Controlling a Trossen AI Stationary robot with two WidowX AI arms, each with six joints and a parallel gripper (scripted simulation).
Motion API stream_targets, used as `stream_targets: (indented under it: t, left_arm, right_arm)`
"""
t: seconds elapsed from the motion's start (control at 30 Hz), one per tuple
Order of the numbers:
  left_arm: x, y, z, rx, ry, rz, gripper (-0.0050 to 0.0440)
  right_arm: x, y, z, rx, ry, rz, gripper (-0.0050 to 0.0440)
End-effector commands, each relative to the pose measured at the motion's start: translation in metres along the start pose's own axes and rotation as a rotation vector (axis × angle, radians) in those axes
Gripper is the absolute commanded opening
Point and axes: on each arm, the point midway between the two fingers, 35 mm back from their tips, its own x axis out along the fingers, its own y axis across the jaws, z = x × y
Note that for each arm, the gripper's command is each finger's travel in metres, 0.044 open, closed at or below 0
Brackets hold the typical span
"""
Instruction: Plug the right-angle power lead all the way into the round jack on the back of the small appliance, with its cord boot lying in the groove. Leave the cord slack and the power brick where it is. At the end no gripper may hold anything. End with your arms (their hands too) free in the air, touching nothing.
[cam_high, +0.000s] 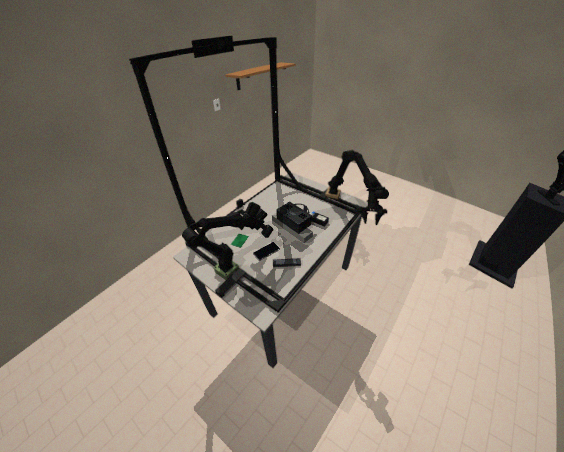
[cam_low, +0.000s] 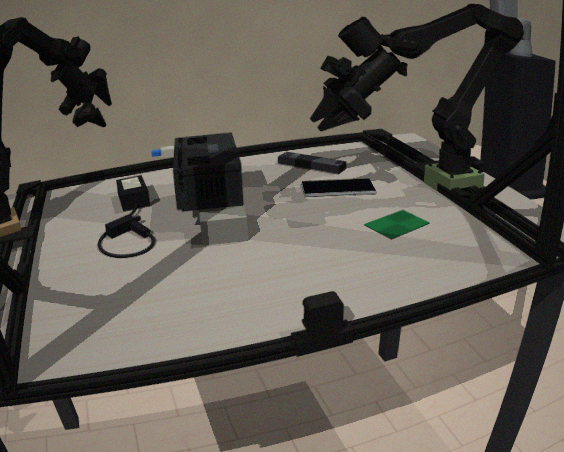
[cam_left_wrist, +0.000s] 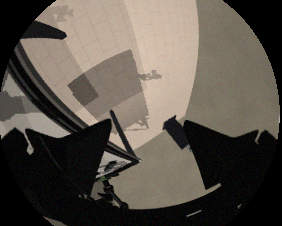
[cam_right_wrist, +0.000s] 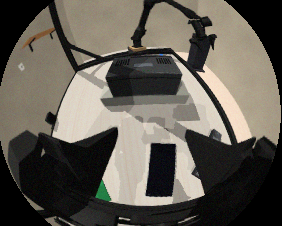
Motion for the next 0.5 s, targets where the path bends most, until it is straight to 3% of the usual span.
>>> stream_targets:
  t: [0.0,0.23,0.47]
  left_arm:
    - [-0.002,0.016,-0.027,0.112,0.001,0.024,0.0400]
    - [0.000,0.071,-0.099,0.411,0.035,0.111,0.0400]
    - [-0.008,0.130,-0.153,0.706,0.074,0.177,0.0400]
  right_arm:
    - [-0.001,-0.002,0.005,0.010,-0.014,-0.007,0.0400]
    - [-0.002,-0.004,0.008,0.025,-0.023,-0.014,0.0400]
    - [-0.003,-0.006,0.011,0.038,-0.031,-0.021,0.0400]
